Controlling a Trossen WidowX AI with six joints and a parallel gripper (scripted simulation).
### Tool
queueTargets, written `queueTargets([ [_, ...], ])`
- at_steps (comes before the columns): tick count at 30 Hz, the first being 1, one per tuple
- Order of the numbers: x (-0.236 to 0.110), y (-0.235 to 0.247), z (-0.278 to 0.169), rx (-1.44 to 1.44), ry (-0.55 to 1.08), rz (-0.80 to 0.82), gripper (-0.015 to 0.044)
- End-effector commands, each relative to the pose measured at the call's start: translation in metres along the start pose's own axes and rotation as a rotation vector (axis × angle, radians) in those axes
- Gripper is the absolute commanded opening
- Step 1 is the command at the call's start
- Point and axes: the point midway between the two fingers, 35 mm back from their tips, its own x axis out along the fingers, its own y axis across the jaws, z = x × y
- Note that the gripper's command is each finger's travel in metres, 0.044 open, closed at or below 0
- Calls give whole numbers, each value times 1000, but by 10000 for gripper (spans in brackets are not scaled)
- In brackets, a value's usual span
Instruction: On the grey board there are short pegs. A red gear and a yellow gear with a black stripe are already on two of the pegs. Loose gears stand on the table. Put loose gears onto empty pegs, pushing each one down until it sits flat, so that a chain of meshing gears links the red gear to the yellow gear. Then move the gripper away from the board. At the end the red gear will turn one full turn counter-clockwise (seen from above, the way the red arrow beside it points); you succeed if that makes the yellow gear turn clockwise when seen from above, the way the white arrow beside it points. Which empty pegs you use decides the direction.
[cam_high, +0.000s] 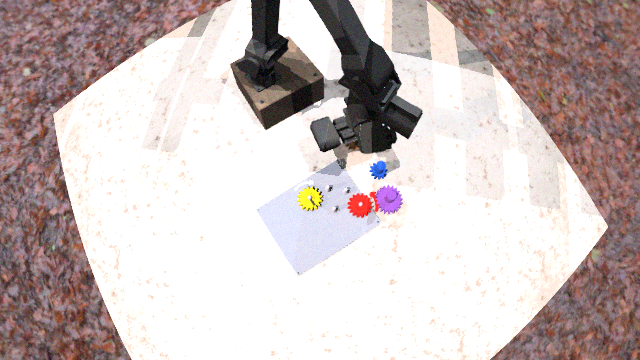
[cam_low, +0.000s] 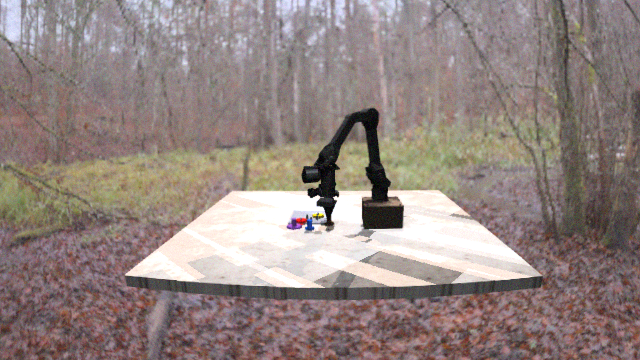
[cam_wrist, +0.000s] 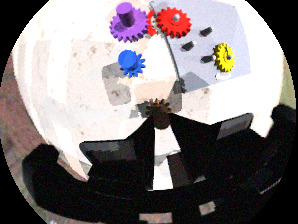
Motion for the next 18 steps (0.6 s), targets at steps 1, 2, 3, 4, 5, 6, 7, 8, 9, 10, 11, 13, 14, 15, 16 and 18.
queueTargets([
  [1, -12, 2, 3, -1, -8, 11, 0],
  [2, -15, 2, 4, -1, -8, 11, 0],
  [3, -18, 3, 4, -1, -8, 11, 0],
  [4, -21, 3, 4, -1, -8, 11, 0],
  [5, -24, 3, 5, -1, -8, 11, 0],
  [6, -27, 3, 5, -1, -8, 11, 0],
  [7, -30, 3, 5, -1, -8, 11, 0],
  [8, -33, 3, 6, -2, -8, 10, 0],
  [9, -36, 3, 6, -3, -9, 10, 0],
  [10, -39, 3, 6, -4, -9, 10, 0],
  [11, -42, 3, 6, -5, -9, 10, 0],
  [13, -48, 2, 6, -7, -10, 10, 0],
  [14, -51, 2, 6, -7, -10, 9, 0],
  [15, -54, 2, 6, -7, -10, 9, 0],
  [16, -57, 2, 6, -7, -10, 10, 0],
  [18, -63, 2, 6, -6, -10, 10, 0],
])
